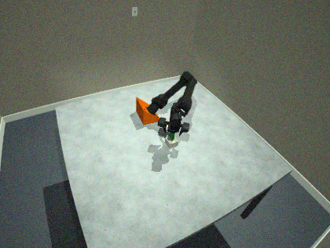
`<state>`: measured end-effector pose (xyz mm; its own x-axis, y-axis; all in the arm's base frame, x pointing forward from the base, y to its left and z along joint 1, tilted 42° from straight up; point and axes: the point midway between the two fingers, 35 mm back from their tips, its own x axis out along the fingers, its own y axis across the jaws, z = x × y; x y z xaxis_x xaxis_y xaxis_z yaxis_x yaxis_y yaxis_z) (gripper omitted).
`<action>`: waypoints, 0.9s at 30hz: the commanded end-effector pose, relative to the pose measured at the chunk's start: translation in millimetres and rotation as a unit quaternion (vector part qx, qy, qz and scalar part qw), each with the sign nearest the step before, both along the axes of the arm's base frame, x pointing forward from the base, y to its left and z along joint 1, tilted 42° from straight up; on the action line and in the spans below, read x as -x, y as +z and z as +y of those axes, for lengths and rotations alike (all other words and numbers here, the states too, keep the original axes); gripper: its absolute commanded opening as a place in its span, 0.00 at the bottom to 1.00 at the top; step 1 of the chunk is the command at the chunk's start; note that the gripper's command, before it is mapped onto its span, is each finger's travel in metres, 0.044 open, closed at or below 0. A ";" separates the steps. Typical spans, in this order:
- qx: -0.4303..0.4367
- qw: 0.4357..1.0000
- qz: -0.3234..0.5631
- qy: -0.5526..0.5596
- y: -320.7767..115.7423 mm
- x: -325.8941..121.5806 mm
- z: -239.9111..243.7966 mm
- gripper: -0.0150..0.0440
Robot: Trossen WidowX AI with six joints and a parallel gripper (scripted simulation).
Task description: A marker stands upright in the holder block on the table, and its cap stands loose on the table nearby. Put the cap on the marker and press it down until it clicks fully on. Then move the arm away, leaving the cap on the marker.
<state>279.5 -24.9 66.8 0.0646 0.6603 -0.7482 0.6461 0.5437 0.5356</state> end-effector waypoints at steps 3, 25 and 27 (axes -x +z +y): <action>0.006 1.000 -0.007 -0.003 46.0 3.4 -43.1 1.00; 0.029 0.935 -0.238 0.261 40.8 5.6 -38.5 0.25; 0.029 0.935 -0.238 0.261 40.8 5.6 -38.5 0.25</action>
